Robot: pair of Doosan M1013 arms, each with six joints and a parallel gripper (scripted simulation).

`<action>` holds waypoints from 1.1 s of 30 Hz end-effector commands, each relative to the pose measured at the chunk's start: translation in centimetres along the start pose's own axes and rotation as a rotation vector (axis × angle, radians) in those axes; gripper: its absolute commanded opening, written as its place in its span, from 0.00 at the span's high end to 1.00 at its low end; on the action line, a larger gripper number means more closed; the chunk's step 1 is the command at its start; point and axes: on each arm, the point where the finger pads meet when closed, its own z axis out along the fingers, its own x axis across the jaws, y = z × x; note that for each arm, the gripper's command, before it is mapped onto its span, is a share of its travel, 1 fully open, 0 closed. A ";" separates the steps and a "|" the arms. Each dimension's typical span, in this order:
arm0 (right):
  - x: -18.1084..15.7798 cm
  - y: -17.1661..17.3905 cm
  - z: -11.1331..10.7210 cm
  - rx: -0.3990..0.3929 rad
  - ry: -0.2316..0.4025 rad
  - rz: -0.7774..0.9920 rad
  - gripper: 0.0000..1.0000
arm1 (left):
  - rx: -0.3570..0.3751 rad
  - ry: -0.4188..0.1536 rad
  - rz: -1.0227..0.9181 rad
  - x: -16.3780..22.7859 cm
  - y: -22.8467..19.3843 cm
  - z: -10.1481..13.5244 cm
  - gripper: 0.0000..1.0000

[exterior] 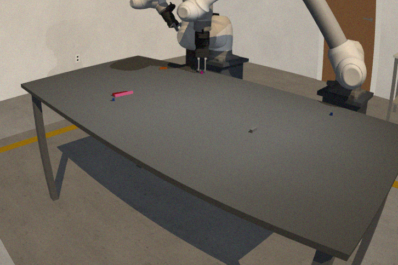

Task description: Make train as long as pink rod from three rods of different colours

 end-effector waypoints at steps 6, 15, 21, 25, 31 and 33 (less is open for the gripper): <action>0.0 0.0 0.0 -0.001 0.000 0.000 0.00 | 0.000 0.002 0.000 0.1 0.0 -0.1 0.46; 0.0 0.0 0.0 -0.001 0.000 0.000 0.00 | 0.000 0.002 0.000 0.0 0.0 0.4 0.46; 0.0 0.0 0.0 -0.001 0.000 0.000 0.00 | 0.000 0.002 0.000 0.1 0.0 0.7 0.46; 0.0 0.0 0.0 -0.001 0.000 0.000 0.00 | 0.000 0.002 0.000 0.1 0.0 1.1 0.46; 0.0 0.0 0.0 -0.001 0.000 0.000 0.00 | 0.000 0.002 0.000 0.1 0.0 1.3 0.46; 0.0 0.0 0.0 -0.001 0.000 0.000 0.00 | 0.000 0.002 0.000 0.1 0.0 1.4 0.46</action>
